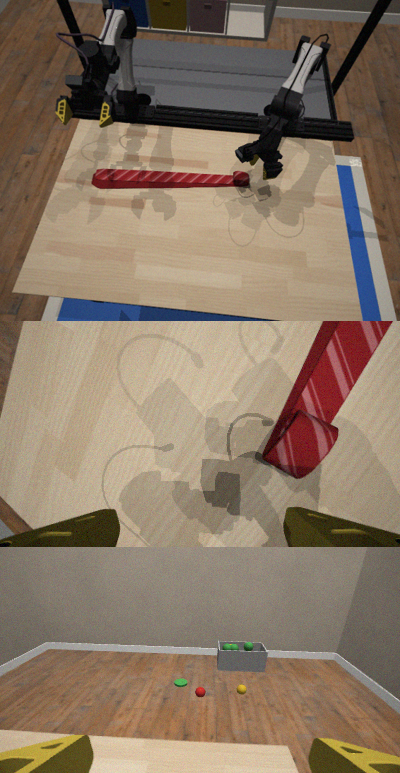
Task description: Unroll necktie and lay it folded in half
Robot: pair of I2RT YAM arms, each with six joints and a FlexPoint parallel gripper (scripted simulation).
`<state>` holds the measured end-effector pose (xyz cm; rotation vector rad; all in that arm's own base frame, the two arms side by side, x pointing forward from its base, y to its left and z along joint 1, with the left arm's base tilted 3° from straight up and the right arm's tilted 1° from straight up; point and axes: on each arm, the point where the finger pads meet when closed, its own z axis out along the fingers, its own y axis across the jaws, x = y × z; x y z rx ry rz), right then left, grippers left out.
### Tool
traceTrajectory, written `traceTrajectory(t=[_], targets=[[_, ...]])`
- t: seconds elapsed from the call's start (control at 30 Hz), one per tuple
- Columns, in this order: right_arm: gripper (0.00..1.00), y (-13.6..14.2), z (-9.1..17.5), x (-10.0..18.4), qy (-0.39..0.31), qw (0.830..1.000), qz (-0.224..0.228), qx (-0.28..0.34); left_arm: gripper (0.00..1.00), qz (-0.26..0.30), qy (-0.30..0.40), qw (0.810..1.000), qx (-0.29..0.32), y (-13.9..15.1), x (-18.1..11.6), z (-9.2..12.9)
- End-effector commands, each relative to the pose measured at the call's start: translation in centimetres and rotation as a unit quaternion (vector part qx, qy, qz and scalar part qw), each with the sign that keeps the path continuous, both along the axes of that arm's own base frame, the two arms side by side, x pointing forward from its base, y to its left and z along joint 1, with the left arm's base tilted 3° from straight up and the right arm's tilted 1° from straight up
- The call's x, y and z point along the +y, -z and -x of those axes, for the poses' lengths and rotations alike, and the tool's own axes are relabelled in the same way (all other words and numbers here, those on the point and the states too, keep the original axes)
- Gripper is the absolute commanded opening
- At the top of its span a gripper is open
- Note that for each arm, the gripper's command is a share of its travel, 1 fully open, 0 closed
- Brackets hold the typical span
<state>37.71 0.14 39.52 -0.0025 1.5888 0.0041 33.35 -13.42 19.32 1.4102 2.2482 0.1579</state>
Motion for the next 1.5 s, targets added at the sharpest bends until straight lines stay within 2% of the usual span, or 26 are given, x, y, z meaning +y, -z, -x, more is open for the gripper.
traceTrajectory(t=[0.0,0.27,0.33,0.53,0.9,1.27,1.47], targets=[[1.0,0.0,0.0,0.0,0.0,1.0,0.0,0.0,0.81,-0.096,0.045,0.991,0.08,2.5,-0.5,1.8],[1.0,0.0,0.0,0.0,0.0,1.0,0.0,0.0,0.76,-0.2,0.125,0.955,0.181,7.1,-3.2,3.0],[1.0,0.0,0.0,0.0,0.0,1.0,0.0,0.0,0.76,-0.2,0.125,0.955,0.181,7.1,-3.2,3.0],[1.0,0.0,0.0,0.0,0.0,1.0,0.0,0.0,0.73,-0.236,0.153,0.935,0.217,8.7,-4.2,3.5],[1.0,0.0,0.0,0.0,0.0,1.0,0.0,0.0,0.72,-0.239,0.155,0.933,0.22,10.1,-4.3,3.4],[1.0,0.0,0.0,0.0,0.0,1.0,0.0,0.0,0.72,-0.239,0.155,0.933,0.22,13.8,-4.4,3.3],[1.0,0.0,0.0,0.0,0.0,1.0,0.0,0.0,0.72,-0.239,0.155,0.933,0.22,14.6,-4.4,3.2]])
